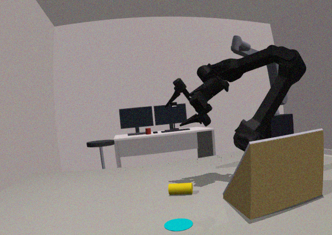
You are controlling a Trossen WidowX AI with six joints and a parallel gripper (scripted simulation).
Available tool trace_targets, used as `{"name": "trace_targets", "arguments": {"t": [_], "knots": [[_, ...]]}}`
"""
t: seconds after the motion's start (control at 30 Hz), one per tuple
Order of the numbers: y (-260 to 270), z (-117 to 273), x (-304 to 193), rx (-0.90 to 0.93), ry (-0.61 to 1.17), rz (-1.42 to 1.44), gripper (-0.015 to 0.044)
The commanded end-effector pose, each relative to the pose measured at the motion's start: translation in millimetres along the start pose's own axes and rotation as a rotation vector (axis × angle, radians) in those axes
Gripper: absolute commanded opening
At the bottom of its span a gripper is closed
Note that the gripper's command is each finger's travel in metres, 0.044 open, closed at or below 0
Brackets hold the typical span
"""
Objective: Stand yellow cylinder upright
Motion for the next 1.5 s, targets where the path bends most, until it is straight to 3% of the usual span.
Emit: {"name": "trace_targets", "arguments": {"t": [0.0, 0.1, 0.4, 0.7, 1.13, 1.47], "knots": [[0, -1, 0, 0.003, -0.004, -0.011, 0.0374], [4, -10, 4, 0.053, -0.055, -0.159, 0.0309], [14, -44, 25, 0.315, -0.183, -0.666, 0.0309], [19, -68, 56, 0.638, -0.158, -1.05, 0.0309], [17, -86, 104, 1.008, 0.168, -1.38, 0.0309], [8, -90, 140, 1.048, 0.547, -1.508, 0.0309]]}}
Point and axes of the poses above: the point midway between the two fingers, 35 mm back from their tips, its own z axis back along the fingers, its own y axis across the jaws, x = y × z, the point moved 7 cm from there along z, back along the fingers, and after that the axes turned 11 degrees about -z, right-handed, at the moved point
